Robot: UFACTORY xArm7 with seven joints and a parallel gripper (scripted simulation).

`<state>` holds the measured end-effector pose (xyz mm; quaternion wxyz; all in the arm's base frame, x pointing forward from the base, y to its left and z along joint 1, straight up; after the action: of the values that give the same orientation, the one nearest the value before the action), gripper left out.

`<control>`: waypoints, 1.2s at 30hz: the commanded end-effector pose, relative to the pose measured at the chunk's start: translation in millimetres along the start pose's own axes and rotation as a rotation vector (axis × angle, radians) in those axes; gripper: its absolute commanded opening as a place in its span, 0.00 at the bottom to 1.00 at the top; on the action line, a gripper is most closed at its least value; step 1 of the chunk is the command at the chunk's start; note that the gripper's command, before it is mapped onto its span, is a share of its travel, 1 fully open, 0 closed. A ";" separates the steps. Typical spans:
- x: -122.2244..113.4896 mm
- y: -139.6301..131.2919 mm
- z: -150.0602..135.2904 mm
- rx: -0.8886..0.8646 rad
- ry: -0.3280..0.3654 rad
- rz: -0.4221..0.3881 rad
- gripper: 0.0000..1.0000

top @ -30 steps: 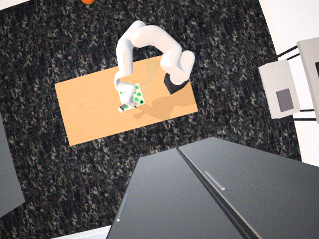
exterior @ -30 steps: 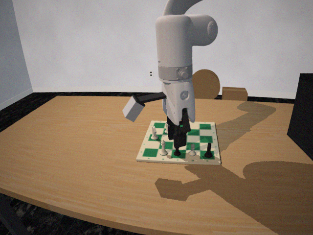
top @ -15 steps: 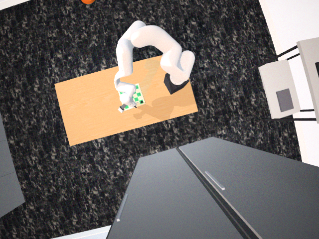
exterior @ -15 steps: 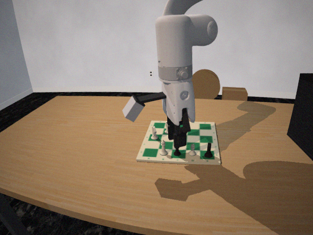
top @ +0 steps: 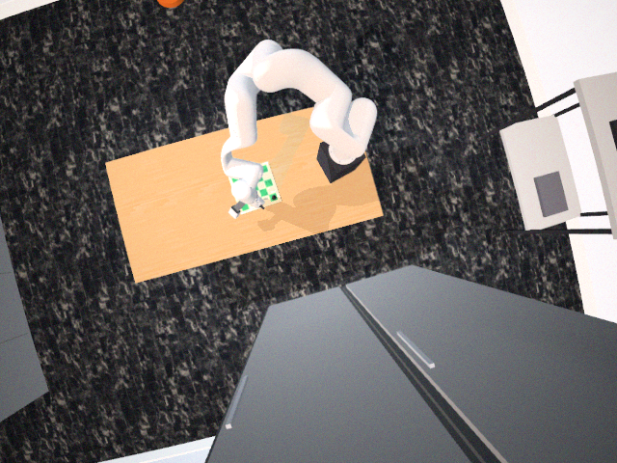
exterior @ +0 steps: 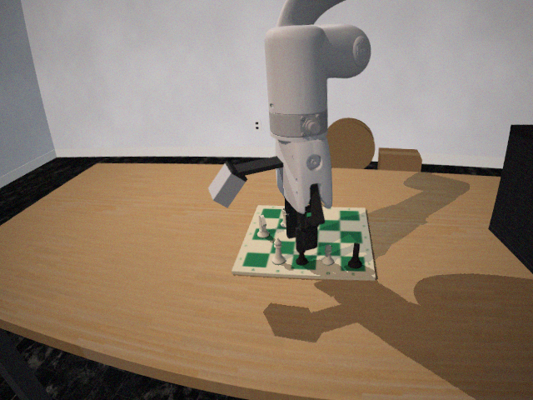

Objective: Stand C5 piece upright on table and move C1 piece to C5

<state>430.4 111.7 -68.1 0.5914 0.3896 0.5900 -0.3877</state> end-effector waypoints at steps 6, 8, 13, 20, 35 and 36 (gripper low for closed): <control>-1.3 1.3 0.0 0.000 -0.001 0.003 0.34; -1.2 1.3 0.0 0.000 -0.001 0.003 0.34; 1.6 1.4 0.0 0.000 -0.001 0.003 0.34; 11.2 1.4 0.0 0.000 -0.001 0.003 0.34; 31.3 1.4 0.0 0.000 -0.001 0.003 0.34; 31.4 1.4 0.0 0.000 -0.001 0.003 0.34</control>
<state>430.3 111.7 -99.4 0.5913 0.3894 0.5901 -0.3878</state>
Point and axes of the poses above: the point where the finger pads meet when closed, its own x axis out along the fingers, its own z axis across the jaws, y = z × x, the point moved 7 cm from there along -x, back along the fingers, and after that the axes turned 10 degrees about x, right-handed, at the moved point
